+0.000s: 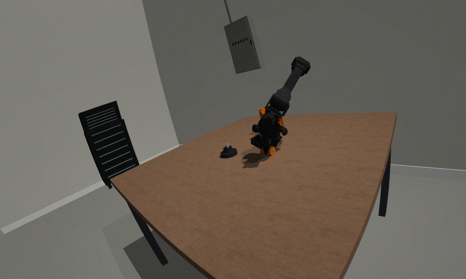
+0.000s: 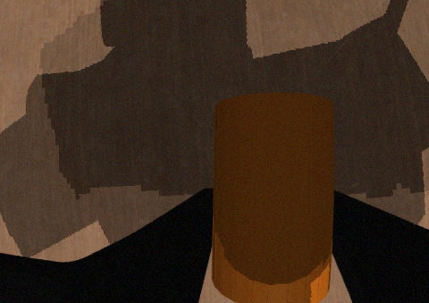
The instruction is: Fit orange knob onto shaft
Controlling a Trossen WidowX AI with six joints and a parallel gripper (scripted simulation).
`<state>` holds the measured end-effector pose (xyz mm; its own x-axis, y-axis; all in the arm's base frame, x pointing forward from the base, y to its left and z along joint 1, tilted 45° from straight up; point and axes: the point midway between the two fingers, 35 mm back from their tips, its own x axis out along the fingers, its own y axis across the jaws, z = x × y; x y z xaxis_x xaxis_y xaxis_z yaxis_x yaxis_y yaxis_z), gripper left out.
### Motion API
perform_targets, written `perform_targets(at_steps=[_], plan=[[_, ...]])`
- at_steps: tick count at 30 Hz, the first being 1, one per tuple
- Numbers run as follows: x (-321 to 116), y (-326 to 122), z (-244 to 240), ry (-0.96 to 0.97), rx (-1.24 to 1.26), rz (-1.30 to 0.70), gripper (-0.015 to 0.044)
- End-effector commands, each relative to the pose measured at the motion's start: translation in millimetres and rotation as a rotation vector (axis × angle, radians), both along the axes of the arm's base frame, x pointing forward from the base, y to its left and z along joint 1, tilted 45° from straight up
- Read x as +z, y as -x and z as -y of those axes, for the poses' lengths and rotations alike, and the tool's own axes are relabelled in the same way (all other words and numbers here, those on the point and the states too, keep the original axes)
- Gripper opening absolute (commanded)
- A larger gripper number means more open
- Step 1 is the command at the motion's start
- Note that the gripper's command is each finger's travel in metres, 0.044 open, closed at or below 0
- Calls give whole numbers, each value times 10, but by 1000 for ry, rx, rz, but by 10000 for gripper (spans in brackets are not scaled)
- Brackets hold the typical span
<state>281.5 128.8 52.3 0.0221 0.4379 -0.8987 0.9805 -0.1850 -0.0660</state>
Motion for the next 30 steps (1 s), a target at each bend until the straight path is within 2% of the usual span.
perform_targets(at_steps=[1,30], plan=[[-4,0,3,-2,-4,-1,181],[-87,63,305,-489,-34,93,181]])
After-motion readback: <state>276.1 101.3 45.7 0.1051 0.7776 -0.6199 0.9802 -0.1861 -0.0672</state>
